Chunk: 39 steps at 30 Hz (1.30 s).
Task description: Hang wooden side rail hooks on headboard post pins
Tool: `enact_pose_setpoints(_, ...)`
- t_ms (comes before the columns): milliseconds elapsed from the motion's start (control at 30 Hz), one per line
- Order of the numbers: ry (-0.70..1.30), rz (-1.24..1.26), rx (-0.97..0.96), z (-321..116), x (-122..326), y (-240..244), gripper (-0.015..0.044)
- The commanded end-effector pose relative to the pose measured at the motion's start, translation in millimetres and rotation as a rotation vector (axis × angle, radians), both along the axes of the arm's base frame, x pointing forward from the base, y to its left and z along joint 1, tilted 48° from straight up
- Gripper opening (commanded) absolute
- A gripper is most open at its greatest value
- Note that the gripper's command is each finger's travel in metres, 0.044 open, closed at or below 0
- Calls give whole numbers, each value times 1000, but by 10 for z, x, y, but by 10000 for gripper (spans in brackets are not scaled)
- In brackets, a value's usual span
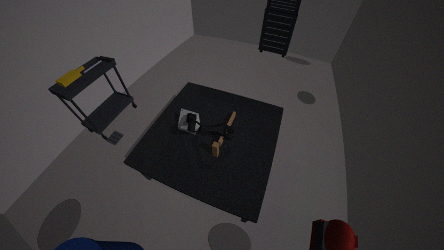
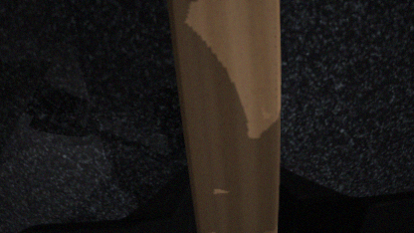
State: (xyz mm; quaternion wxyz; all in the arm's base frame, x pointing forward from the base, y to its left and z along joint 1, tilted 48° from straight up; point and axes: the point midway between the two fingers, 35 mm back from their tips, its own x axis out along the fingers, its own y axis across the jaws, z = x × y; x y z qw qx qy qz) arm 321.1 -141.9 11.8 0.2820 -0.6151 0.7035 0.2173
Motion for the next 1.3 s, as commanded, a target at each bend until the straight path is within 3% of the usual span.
enact_pose_setpoints(0,-1,7,-1,19,17,26,0)
enact_pose_setpoints(1267,-1,7,0,60,22,73,0)
